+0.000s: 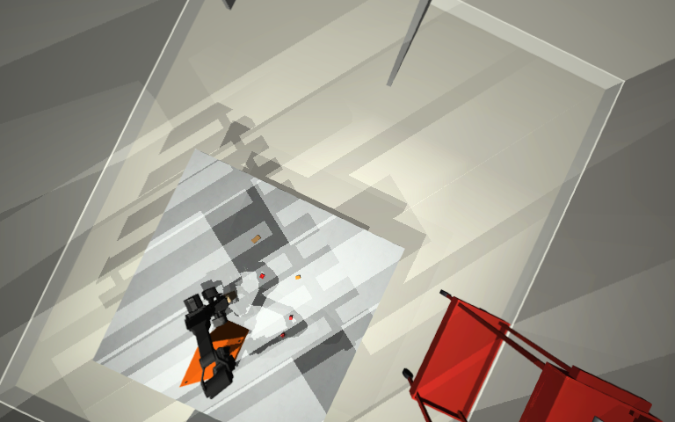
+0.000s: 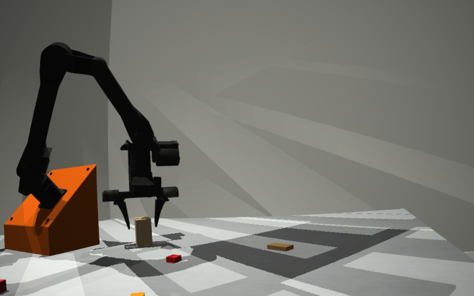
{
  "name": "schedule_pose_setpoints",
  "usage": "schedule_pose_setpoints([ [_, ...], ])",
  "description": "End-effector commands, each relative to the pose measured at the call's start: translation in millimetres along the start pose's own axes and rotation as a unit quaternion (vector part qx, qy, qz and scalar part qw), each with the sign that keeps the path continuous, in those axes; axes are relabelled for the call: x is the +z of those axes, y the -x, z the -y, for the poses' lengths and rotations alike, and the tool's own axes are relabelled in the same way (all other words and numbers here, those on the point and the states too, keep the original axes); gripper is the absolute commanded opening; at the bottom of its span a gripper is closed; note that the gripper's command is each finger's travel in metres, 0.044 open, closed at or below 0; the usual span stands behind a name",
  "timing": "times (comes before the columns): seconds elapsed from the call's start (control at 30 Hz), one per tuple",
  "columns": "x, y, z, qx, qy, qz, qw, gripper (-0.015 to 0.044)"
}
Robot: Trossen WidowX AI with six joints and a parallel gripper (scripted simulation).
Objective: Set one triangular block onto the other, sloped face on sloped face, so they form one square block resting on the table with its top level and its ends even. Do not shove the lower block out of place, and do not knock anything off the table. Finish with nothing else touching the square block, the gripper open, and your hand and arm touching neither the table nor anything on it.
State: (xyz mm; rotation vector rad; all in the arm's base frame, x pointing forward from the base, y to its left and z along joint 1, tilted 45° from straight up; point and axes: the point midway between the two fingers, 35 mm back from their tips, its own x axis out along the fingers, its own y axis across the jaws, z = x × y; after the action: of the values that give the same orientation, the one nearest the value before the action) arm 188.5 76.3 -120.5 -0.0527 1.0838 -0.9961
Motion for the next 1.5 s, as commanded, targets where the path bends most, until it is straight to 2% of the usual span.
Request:
schedule_pose_setpoints([
  [0.0,0.1,0.1,0.0,0.0,0.0,0.0,1.0,0.042],
  [0.03,0.1,0.1,0.0,0.0,0.0,0.0,1.0,0.044],
  [0.3,0.1,2.8,-0.7,0.0,0.0,0.0,1.0,0.044],
  [0.37,0.3,21.4,-4.4,0.001,0.0,-0.001,1.0,0.044],
  [0.53,-0.4,100.0,-2.7,0.001,0.001,-0.002,1.0,0.044],
  [0.6,-0.6,110.7,-0.5,0.001,0.001,-0.002,1.0,0.044],
  [1.47,-0.2,108.3,-5.5,0.014,0.002,0.002,1.0,0.044],
])
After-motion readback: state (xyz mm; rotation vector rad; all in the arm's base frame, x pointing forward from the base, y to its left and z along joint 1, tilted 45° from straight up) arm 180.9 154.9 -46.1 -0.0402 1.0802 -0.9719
